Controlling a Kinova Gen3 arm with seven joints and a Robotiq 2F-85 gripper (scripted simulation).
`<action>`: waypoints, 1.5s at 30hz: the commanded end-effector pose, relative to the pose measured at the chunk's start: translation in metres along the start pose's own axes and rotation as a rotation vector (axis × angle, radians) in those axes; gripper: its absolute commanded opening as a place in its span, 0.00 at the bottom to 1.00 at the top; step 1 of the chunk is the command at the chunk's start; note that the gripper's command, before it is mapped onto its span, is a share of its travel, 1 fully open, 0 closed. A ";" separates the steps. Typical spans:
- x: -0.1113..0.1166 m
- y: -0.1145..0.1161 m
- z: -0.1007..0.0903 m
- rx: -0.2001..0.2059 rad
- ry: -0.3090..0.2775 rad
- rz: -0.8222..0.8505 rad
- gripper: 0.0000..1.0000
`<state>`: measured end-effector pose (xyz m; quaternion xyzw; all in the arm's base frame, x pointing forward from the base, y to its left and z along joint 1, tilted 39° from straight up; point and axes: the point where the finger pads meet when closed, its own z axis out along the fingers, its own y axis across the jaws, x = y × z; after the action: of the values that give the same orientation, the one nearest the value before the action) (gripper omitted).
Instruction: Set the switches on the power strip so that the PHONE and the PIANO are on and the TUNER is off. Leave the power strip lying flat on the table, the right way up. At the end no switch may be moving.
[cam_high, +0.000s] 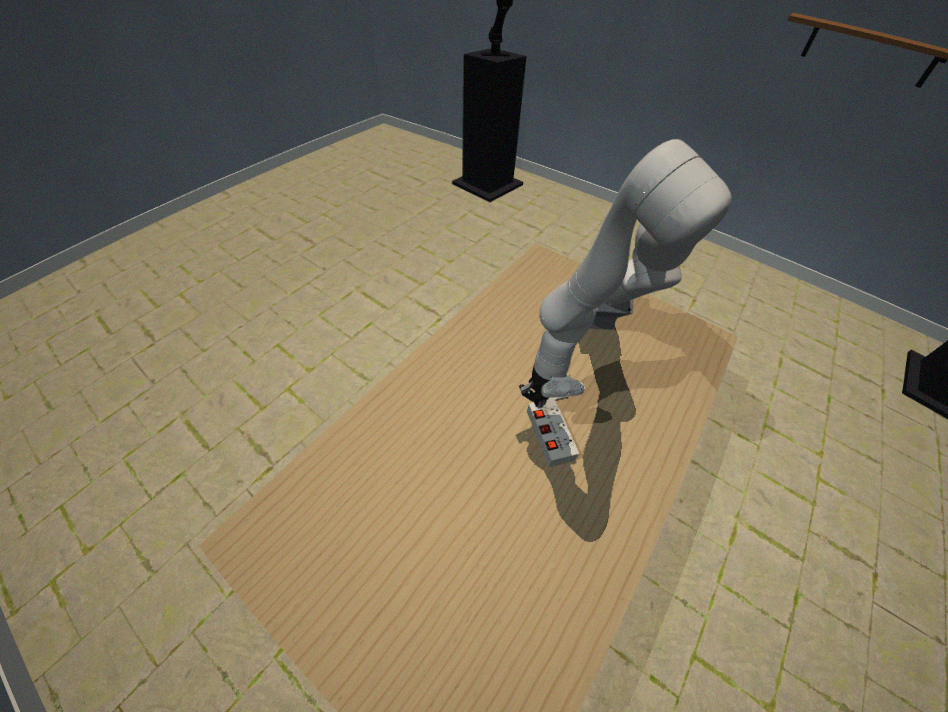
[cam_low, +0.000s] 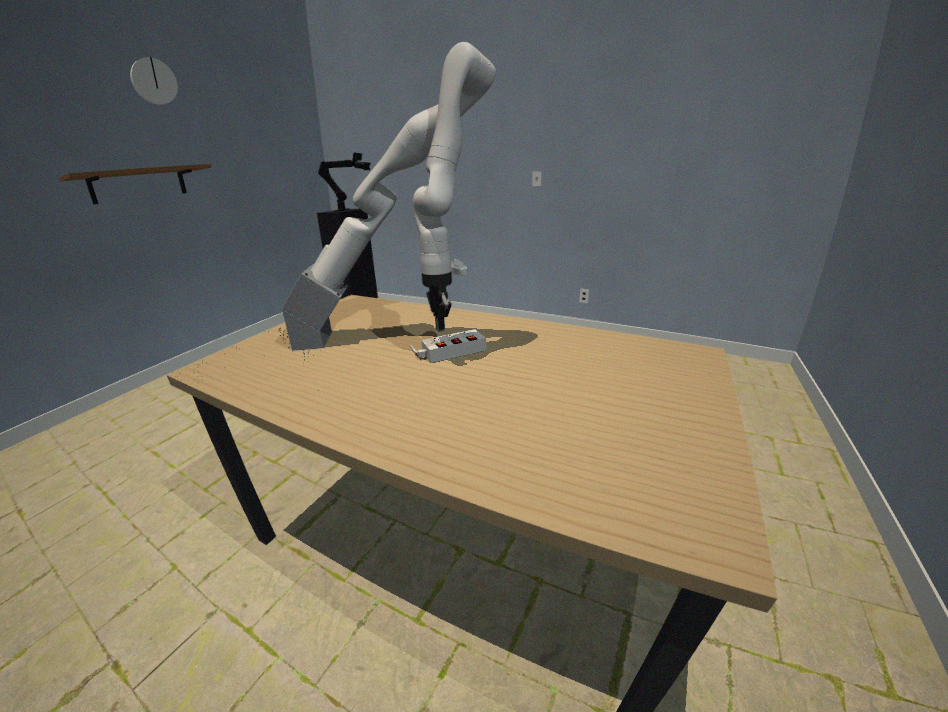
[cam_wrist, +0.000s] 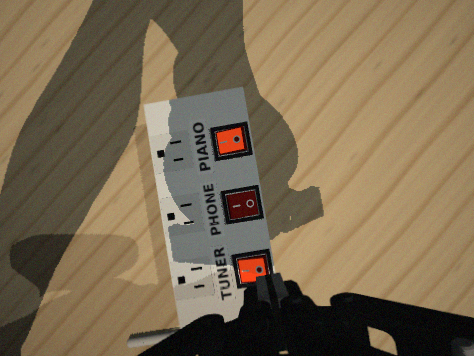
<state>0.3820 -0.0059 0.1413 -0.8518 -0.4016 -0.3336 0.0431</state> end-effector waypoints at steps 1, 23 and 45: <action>0.000 -0.002 0.003 0.006 0.001 0.000 0.00; 0.001 -0.002 0.026 0.006 0.001 0.000 0.00; 0.001 -0.001 0.034 0.006 0.001 0.000 0.00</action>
<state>0.3998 0.0075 0.1149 -0.8514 -0.4027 -0.3329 0.0461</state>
